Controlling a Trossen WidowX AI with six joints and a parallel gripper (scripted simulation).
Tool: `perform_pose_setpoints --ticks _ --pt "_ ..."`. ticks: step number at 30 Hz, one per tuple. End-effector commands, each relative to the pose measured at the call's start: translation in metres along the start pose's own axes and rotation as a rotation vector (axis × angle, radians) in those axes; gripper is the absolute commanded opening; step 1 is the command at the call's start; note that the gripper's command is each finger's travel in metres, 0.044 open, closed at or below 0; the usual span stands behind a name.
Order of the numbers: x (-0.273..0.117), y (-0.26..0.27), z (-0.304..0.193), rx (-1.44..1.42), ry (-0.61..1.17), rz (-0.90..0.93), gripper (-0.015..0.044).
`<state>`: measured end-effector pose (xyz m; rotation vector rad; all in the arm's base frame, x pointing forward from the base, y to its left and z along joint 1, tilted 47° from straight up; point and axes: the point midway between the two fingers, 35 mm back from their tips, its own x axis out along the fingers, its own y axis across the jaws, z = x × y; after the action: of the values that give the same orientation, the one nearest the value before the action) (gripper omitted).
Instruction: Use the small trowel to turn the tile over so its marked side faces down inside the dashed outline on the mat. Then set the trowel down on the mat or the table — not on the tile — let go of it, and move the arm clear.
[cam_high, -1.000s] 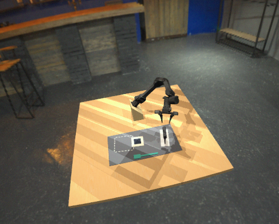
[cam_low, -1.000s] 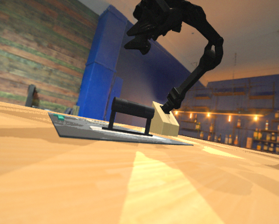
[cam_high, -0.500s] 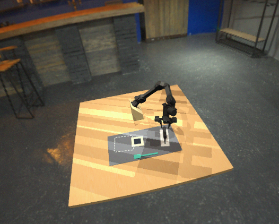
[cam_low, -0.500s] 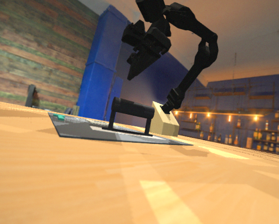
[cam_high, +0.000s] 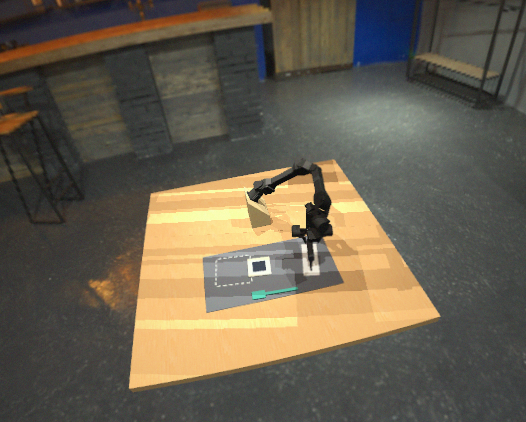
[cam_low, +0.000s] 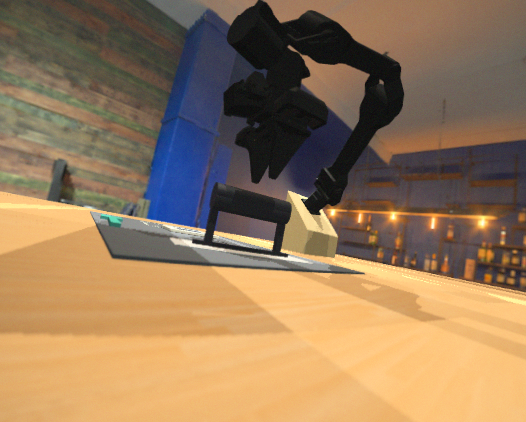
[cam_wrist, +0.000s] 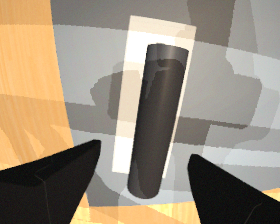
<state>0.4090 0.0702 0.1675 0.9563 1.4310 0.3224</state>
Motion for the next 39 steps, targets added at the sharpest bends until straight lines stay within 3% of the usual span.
perform_pose_setpoints --ticks 1,28,39 --pt "0.004 0.002 -0.001 -0.011 0.009 0.009 0.0270" --pt "0.045 0.003 -0.001 -0.011 0.009 0.011 0.0270" --pt "0.045 0.003 -0.001 -0.011 0.009 0.011 0.0197"
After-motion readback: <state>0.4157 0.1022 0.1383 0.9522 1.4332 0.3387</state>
